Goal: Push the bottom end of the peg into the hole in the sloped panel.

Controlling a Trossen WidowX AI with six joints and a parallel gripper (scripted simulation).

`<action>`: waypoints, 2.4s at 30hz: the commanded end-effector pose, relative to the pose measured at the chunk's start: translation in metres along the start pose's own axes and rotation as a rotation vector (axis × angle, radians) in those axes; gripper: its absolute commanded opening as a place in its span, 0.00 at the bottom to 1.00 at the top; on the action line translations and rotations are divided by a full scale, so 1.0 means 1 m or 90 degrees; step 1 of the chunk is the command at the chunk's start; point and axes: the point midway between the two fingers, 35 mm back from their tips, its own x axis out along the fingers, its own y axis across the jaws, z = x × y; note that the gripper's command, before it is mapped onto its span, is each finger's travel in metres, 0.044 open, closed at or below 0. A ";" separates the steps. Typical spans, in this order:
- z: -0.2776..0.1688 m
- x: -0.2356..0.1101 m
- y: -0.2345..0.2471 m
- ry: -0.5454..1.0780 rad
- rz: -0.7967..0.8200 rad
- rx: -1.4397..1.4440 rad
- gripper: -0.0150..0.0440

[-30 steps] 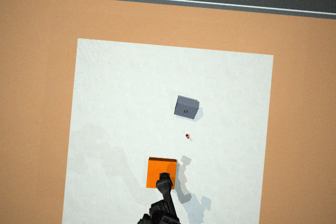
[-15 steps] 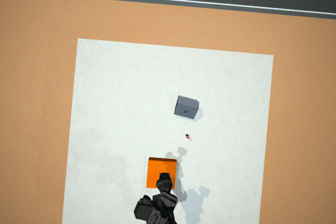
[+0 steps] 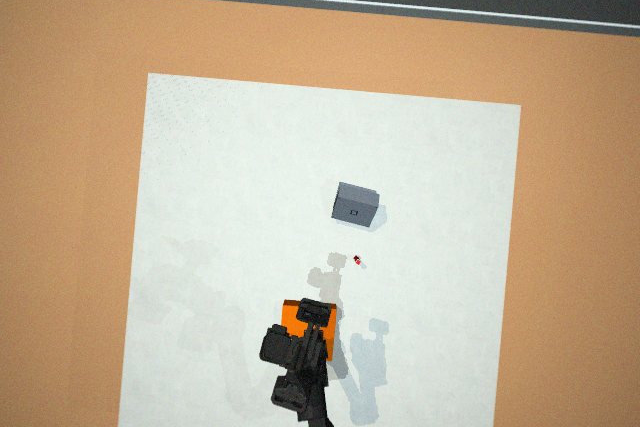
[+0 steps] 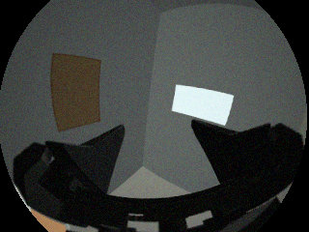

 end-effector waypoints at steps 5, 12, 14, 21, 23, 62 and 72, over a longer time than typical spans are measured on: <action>0.005 0.001 0.064 -0.010 0.140 0.097 1.00; 0.004 -0.008 0.124 0.006 0.271 0.176 1.00; 0.002 -0.013 0.142 0.016 0.309 0.198 1.00; -0.002 -0.034 0.197 0.065 0.437 0.282 1.00; -0.003 -0.041 0.211 0.082 0.473 0.307 1.00; -0.037 -0.265 0.371 0.809 0.987 0.649 1.00; -0.045 -0.328 0.370 1.092 1.029 0.651 1.00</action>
